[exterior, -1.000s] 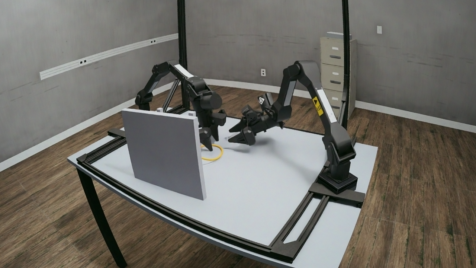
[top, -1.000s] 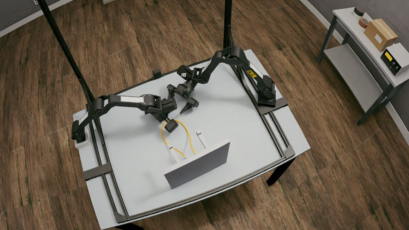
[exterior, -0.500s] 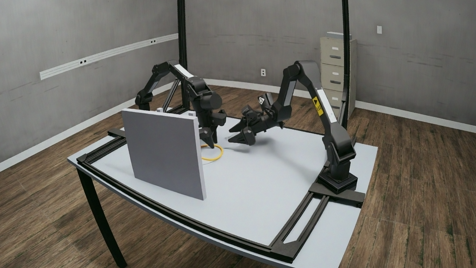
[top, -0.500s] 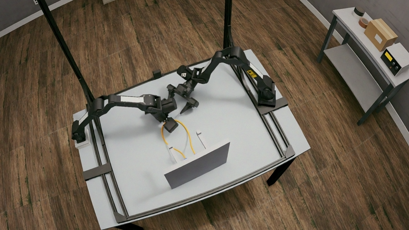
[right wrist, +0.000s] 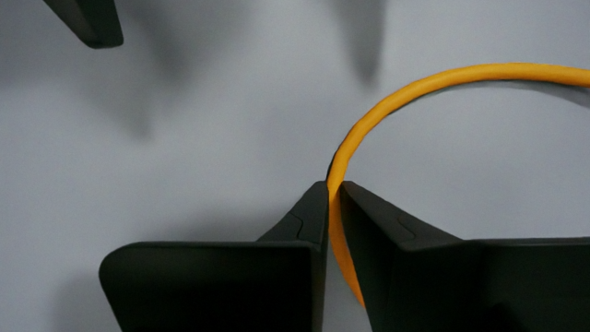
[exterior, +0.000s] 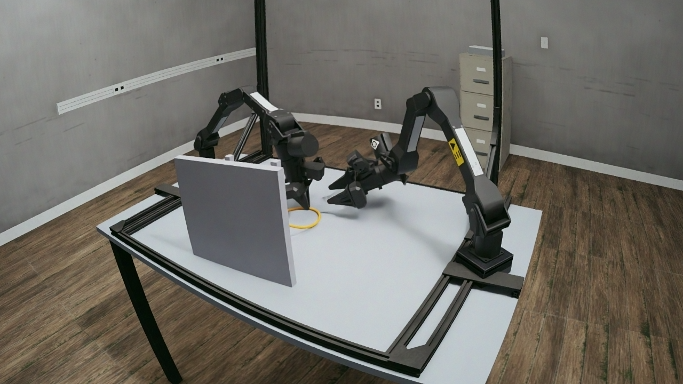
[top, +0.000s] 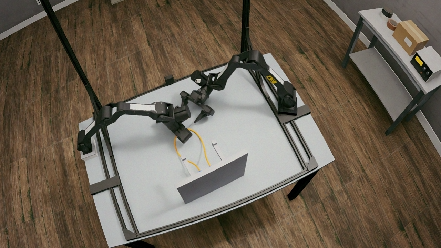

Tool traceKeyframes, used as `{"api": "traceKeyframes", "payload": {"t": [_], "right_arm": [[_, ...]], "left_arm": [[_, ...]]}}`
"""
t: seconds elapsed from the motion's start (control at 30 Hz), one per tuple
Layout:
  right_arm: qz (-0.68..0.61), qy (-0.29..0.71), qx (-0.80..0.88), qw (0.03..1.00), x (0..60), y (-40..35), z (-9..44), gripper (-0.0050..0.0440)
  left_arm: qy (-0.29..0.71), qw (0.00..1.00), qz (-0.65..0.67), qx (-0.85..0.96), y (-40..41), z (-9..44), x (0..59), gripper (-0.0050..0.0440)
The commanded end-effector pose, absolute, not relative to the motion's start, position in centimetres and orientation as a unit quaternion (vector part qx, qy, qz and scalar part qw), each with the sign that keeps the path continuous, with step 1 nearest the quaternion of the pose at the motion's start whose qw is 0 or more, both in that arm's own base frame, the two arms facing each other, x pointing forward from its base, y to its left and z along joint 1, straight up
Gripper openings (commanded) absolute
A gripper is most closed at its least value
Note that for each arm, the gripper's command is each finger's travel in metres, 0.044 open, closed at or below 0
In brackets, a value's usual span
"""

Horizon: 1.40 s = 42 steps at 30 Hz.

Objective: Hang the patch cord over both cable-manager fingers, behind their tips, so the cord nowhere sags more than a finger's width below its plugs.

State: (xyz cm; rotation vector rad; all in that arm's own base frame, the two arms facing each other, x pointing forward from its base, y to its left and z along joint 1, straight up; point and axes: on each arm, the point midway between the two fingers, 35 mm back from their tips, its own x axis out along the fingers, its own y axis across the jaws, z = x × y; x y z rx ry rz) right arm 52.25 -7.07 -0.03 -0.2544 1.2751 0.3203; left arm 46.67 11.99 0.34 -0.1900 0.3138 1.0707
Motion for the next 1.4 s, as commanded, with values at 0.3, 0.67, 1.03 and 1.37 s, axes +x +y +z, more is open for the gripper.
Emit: {"api": "traceKeyframes", "payload": {"t": [0.3, 0.67, 1.03, 1.37], "right_arm": [[0.146, 0.585, -0.119, 0.788, 52.48, -7.06, 0.64, 0.002], [0.146, 0.585, -0.12, 0.789, 52.52, -7.07, 0.76, 0.002], [0.146, 0.583, -0.12, 0.79, 52.61, -7.09, 1.2, 0.002], [0.146, 0.583, -0.121, 0.79, 52.66, -7.1, 1.61, 0.002]], "left_arm": [[0.136, 0.846, 0.506, -0.097, 11.97, 1.52, 47.08, 0.044], [0.136, 0.846, 0.506, -0.097, 11.97, 1.52, 47.08, 0.044], [0.136, 0.846, 0.506, -0.097, 11.97, 1.52, 47.08, 0.044], [0.136, 0.846, 0.506, -0.097, 11.97, 1.52, 47.08, 0.044]]}}
